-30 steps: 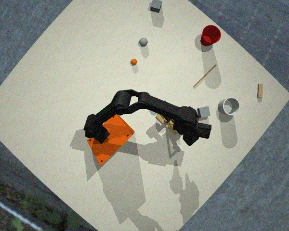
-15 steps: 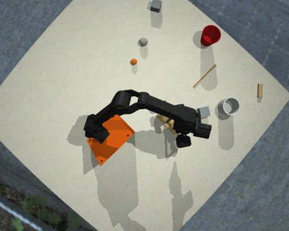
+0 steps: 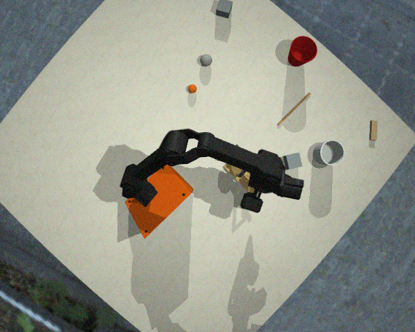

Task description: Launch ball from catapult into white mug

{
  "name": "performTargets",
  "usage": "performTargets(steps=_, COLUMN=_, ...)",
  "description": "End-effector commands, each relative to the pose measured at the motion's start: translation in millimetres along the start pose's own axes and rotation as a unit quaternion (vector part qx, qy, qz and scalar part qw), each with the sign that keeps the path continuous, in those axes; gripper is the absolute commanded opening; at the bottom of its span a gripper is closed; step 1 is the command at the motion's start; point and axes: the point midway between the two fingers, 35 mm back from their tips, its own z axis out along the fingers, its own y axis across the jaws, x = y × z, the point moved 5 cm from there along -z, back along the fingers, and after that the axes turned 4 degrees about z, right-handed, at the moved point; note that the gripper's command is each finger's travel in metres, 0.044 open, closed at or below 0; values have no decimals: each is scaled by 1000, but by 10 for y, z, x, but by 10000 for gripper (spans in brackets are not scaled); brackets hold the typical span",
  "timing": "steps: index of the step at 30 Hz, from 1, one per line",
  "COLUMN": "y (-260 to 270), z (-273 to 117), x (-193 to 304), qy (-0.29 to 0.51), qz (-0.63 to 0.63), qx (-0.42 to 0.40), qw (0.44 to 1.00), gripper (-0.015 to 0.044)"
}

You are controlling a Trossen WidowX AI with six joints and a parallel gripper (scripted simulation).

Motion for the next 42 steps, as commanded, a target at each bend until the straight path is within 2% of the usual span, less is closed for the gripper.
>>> performTargets(steps=1, y=-3, z=-5, x=2, qy=0, qz=63, qx=2, qw=998, gripper=440)
performTargets(steps=7, y=-4, z=-11, x=4, qy=0, qz=164, qx=2, qw=987, gripper=440)
performTargets(steps=13, y=-4, z=8, x=3, qy=0, qz=177, qx=2, qw=984, gripper=440)
performTargets(steps=18, y=-4, z=440, x=9, qy=1, qz=229, qx=1, qw=973, gripper=440)
performTargets(steps=42, y=3, z=777, x=5, qy=1, qz=231, qx=1, qw=973, gripper=440)
